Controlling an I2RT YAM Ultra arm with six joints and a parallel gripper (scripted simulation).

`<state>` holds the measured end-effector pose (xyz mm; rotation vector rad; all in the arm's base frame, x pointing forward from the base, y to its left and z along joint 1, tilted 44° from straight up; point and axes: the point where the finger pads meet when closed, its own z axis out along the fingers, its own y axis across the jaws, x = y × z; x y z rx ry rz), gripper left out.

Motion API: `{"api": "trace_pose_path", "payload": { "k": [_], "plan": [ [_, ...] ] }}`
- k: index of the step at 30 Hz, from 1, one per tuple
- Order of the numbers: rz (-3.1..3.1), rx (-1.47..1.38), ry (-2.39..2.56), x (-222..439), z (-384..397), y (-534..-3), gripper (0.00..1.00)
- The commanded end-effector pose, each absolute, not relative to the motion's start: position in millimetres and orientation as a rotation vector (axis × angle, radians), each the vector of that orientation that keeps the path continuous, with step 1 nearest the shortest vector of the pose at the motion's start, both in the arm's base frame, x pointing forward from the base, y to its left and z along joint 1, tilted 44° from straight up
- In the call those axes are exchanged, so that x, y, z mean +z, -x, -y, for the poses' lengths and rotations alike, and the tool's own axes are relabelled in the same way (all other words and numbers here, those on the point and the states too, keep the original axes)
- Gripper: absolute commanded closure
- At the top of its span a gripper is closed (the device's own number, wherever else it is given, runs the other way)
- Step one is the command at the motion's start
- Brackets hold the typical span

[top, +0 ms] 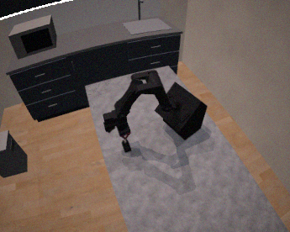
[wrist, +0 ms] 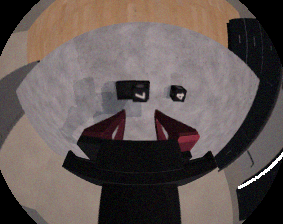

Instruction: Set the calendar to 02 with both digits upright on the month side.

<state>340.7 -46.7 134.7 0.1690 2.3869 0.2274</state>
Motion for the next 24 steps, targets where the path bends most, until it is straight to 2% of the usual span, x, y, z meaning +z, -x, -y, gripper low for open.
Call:
{"api": "trace_pose_path", "payload": {
  "k": [1, 24],
  "plan": [
    [-2.376, 0.222, -0.169, 138.3, 47.6, -341.2, 0.53],
    [-2.376, 0.222, -0.169, 135.3, 47.1, -344.0, 0.53]
  ]
}}
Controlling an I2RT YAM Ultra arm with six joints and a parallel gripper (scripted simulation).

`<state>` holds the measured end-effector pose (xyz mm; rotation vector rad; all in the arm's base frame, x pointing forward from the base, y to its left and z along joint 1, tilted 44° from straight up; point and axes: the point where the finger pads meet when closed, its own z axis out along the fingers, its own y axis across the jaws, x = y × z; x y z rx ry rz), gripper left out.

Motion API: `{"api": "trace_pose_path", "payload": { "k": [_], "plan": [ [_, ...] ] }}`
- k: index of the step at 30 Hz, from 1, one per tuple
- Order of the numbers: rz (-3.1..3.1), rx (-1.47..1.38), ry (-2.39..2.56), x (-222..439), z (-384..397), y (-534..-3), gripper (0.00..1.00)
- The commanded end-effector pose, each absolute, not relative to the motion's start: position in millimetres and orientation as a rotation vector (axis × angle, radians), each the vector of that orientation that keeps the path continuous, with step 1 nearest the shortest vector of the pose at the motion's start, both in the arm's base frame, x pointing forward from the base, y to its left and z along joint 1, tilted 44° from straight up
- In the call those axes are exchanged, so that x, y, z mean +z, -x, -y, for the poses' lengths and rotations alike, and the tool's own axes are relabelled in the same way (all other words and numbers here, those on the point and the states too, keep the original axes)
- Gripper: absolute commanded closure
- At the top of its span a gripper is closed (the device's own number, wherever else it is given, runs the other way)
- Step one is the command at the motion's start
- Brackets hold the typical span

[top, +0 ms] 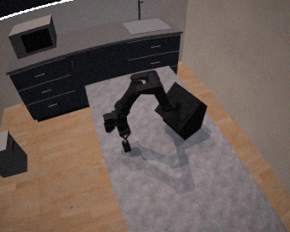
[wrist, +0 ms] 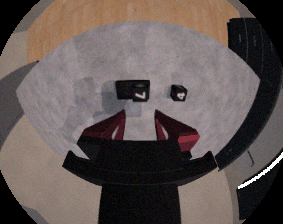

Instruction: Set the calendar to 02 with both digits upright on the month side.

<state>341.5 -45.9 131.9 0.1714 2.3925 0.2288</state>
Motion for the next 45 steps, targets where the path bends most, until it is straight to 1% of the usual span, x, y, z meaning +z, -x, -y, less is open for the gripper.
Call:
{"api": "trace_pose_path", "payload": {
  "k": [1, 45],
  "plan": [
    [-2.376, 0.223, -0.169, 134.7, 47.0, -344.5, 0.53],
    [-2.376, 0.223, -0.170, 101.0, 41.6, -376.7, 0.53]
  ]
}}
